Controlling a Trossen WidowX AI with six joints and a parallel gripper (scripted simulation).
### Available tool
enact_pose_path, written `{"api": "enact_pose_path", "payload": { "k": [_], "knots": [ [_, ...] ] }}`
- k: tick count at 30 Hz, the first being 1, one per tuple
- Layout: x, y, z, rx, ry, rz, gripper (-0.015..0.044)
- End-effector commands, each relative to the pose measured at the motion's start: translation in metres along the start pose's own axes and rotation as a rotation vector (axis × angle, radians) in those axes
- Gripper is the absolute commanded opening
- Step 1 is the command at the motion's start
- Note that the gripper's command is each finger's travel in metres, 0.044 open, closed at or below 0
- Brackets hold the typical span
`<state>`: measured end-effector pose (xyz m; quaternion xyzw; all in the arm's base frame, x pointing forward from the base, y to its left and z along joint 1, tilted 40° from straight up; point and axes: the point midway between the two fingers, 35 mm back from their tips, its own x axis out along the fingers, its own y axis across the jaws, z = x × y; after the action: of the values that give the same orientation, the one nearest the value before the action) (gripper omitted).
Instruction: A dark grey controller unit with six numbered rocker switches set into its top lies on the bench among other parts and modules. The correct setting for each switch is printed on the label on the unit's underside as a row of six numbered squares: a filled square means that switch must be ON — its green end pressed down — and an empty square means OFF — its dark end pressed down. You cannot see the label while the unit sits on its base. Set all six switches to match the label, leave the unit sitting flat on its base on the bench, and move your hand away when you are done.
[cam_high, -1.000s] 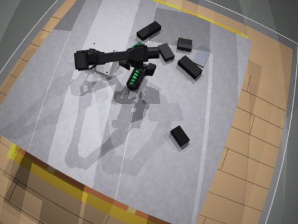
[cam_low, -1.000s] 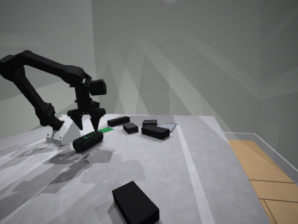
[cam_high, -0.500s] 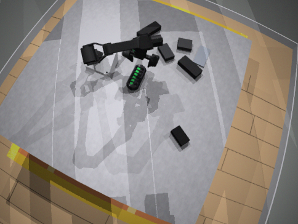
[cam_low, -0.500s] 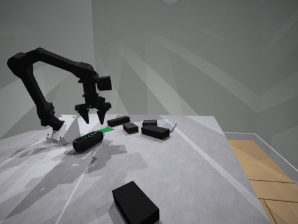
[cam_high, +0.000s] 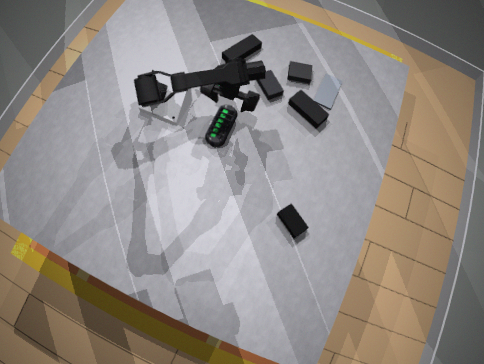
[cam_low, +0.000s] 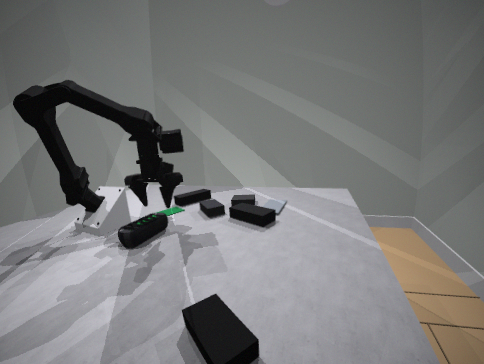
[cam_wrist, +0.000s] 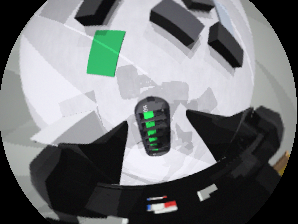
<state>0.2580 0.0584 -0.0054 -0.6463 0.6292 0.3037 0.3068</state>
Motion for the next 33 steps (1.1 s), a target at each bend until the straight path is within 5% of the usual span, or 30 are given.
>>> {"api": "enact_pose_path", "payload": {
  "k": [1,22,25,33],
  "knots": [
    [0.009,0.002,-0.001,-0.010,0.010,0.007,0.0440],
    [0.041,0.004,-0.002,-0.010,0.012,0.007,0.0440],
    [0.041,0.004,-0.002,-0.010,0.012,0.007,0.0361],
    [0.041,0.004,-0.002,-0.010,0.012,0.007,0.0308]
  ]
}}
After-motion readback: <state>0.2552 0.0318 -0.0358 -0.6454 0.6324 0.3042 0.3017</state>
